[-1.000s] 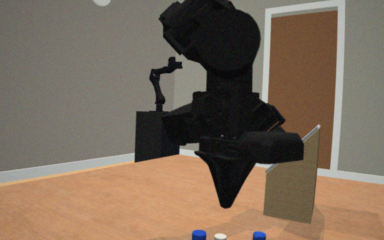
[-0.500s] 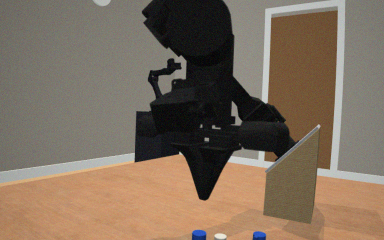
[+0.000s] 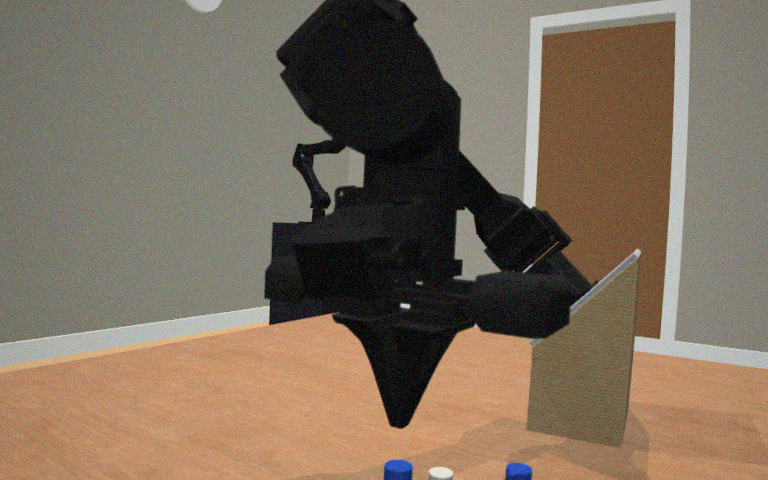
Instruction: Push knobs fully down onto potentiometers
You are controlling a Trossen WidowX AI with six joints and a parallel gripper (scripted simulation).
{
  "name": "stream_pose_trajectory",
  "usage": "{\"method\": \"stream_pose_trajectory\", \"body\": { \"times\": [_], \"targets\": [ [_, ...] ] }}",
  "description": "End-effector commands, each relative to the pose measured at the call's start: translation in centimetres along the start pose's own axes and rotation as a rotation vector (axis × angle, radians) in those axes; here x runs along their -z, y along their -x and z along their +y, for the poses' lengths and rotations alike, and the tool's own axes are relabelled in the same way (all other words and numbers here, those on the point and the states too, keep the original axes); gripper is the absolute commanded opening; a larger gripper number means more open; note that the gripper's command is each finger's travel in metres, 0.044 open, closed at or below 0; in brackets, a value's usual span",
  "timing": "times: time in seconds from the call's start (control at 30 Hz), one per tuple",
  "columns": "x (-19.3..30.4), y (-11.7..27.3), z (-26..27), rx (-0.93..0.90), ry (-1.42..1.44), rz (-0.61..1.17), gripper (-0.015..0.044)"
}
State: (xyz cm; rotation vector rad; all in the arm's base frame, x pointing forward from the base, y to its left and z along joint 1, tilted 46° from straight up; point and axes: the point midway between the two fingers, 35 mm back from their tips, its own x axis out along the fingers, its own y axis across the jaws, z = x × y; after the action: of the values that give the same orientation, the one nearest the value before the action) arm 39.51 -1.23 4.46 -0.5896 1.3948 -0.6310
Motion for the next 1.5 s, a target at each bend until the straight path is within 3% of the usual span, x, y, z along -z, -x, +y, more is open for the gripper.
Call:
{"method": "stream_pose_trajectory", "body": {
  "times": [0.0, 1.47],
  "targets": [
    [0.2, -0.5, 0.0, 0.006, 0.008, 0.003, 0.0],
    [0.2, -2.7, 0.0, 0.007, 0.007, 0.002, 0.0]
  ]
}}
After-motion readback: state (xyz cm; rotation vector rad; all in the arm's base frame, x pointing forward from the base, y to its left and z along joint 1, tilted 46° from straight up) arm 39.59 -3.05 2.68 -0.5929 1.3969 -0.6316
